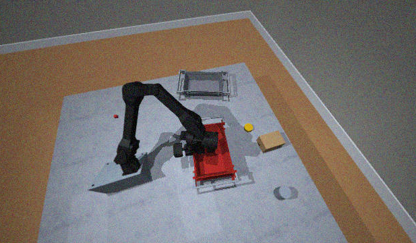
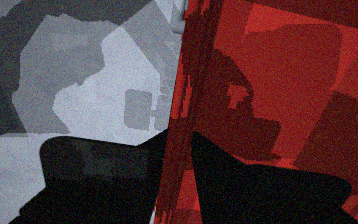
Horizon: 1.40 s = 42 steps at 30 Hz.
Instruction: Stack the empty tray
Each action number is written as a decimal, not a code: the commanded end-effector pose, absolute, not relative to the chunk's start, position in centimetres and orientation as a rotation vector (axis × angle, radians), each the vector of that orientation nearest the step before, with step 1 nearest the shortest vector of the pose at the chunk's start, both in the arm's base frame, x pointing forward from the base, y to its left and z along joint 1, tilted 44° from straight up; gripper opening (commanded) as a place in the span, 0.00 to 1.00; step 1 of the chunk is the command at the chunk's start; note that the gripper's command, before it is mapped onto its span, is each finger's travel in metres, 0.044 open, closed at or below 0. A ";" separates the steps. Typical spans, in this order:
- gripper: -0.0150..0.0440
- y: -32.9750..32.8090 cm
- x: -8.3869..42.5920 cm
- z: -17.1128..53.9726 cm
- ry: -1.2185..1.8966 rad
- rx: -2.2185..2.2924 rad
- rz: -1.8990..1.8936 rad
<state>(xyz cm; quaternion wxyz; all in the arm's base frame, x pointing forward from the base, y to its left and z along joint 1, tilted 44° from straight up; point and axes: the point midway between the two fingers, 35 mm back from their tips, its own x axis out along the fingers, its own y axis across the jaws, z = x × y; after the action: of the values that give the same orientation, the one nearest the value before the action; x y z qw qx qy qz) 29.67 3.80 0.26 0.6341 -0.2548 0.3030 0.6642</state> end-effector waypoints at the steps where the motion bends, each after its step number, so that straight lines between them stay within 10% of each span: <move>1: 0.43 4.2 29.3 0.1 0.702 -0.572 1.534; 24: 1.00 4.2 29.3 0.1 0.702 -0.572 1.534; 42: 1.00 0.1 30.4 4.0 0.706 -0.580 1.530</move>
<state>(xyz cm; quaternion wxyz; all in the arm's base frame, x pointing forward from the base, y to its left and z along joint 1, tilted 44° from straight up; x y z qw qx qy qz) 30.14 1.52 2.65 0.6301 -0.2503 0.3072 0.6678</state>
